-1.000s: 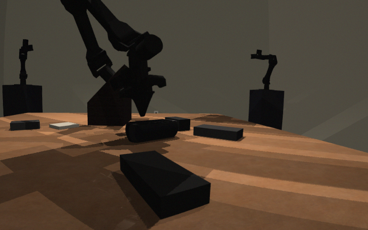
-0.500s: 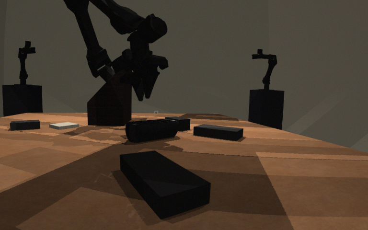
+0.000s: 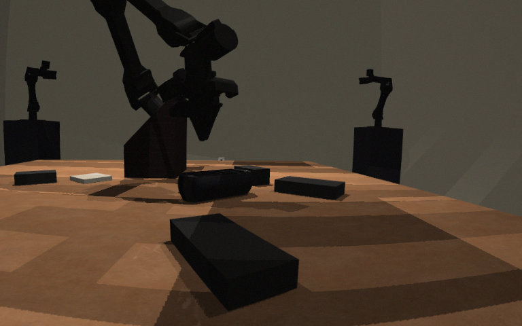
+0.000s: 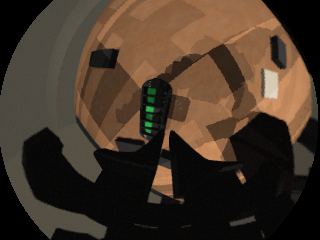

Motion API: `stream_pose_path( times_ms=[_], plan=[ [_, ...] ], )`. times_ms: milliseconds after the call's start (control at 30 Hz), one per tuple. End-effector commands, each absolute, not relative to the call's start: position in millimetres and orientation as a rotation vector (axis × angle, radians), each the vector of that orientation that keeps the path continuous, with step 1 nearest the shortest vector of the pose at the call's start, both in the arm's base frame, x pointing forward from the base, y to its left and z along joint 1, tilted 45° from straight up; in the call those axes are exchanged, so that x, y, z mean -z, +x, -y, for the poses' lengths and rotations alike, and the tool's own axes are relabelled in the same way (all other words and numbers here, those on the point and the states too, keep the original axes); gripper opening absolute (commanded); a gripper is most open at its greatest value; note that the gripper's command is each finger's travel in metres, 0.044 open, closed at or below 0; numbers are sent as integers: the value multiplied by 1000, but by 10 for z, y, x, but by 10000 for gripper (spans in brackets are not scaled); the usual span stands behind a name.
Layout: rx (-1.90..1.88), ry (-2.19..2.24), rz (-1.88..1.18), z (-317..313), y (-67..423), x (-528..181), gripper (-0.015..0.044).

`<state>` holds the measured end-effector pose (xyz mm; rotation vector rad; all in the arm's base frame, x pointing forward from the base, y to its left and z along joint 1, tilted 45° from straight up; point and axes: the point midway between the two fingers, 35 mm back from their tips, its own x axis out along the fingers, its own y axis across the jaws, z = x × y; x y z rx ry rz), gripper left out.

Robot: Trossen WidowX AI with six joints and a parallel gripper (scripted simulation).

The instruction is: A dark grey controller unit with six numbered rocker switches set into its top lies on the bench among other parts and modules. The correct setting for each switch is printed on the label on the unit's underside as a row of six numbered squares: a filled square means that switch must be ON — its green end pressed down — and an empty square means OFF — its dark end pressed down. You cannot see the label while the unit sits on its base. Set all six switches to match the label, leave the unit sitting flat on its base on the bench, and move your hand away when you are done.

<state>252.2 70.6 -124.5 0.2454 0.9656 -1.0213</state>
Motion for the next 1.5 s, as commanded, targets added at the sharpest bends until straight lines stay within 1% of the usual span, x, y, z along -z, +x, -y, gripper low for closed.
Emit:
stream_pose_path(
  times_ms=[0, 233, 800, 867, 933, 1100, 1400, 1433, 1467],
  plan=[
    [1023, 250, -969, -712, 2516, 1248, 0],
    [1023, 250, -969, -712, 2516, 1248, 0],
    [1021, 245, -965, -706, 2522, 1245, 440],
    [1021, 245, -965, -706, 2522, 1245, 440],
    [1020, 246, -966, -783, 2536, 1182, 388],
    [1020, 248, -968, -1262, 2535, 697, 256],
    [1020, 248, -968, -1279, 2532, 676, 20],
    [1020, 248, -968, -1279, 2532, 676, 0],
    [1020, 248, -968, -1279, 2532, 676, 0]
  ],
)
